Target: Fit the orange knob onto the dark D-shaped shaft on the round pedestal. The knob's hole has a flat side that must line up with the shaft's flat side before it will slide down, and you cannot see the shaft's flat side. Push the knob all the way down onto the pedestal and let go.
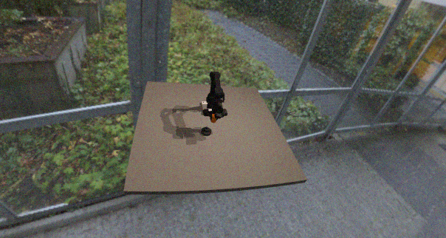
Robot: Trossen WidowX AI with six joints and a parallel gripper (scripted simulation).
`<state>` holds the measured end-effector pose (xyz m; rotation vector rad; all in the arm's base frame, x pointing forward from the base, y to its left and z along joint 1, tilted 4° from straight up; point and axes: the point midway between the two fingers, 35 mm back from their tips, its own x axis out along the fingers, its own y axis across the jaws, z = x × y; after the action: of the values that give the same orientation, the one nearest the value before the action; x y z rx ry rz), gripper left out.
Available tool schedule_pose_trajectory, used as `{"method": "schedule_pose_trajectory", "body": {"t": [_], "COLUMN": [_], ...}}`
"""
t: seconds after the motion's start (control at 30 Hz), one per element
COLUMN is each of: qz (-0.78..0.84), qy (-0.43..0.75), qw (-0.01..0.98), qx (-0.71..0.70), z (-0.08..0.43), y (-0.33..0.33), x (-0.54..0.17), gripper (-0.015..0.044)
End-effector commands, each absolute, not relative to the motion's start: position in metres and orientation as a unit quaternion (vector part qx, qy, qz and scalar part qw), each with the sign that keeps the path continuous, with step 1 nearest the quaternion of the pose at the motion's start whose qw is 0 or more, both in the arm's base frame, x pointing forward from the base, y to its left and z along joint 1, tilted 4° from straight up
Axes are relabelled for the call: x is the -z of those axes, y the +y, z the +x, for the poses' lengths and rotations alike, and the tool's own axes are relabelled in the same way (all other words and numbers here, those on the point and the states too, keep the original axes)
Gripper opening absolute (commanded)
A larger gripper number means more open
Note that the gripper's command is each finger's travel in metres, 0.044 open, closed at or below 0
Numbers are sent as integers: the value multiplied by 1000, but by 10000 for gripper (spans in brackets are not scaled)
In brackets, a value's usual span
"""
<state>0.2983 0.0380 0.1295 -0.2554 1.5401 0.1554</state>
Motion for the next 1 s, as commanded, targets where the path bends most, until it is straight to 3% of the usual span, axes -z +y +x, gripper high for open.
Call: {"method": "schedule_pose_trajectory", "body": {"t": [0.0,0.97], "qz": [-116,-118], "qy": [689,688], "qw": [712,712], "qx": [-70,-69], "z": [307,332], "y": [30,-8], "x": [-130,-90], "gripper": [0,0]}}
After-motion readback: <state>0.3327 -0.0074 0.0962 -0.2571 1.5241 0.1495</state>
